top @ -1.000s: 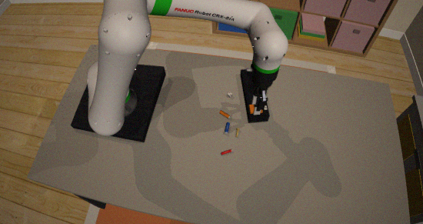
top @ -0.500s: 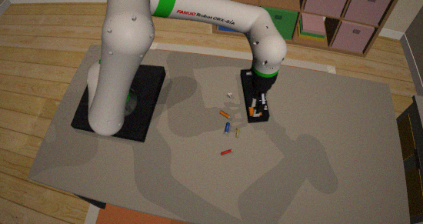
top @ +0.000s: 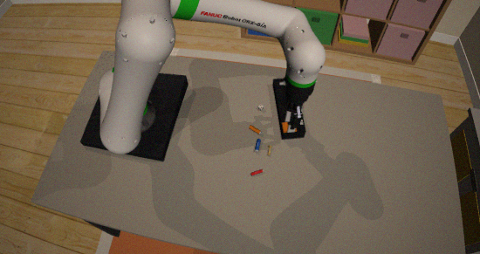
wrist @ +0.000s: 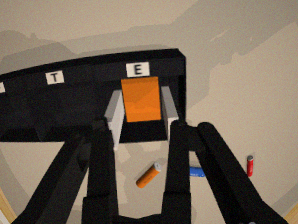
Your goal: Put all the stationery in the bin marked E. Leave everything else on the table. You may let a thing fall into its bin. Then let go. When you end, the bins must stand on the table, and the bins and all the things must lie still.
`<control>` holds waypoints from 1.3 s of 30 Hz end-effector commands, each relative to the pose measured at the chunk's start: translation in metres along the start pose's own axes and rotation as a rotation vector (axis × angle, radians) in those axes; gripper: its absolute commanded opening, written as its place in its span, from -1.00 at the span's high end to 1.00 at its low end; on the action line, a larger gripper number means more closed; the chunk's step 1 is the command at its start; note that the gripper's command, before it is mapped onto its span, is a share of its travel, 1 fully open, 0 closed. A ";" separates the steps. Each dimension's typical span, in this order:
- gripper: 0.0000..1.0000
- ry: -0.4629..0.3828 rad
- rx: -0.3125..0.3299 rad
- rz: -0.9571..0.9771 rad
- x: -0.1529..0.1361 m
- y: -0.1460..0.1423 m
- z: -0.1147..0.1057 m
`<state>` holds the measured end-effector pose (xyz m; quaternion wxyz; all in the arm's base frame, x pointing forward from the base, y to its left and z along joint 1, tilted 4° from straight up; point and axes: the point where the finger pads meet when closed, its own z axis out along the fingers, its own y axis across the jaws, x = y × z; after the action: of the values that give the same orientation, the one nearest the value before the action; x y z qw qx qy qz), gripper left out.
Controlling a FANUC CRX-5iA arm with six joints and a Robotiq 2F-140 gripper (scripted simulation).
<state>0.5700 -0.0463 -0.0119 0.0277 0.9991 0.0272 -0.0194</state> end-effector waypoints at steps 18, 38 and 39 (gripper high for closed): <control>0.44 0.000 0.000 0.000 0.000 0.000 -0.010; 0.44 0.000 0.000 0.000 0.000 0.000 -0.045; 0.44 0.000 0.000 0.000 0.000 0.000 -0.050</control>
<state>0.5713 -0.0444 0.0229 0.0277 0.9991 0.0272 -0.0193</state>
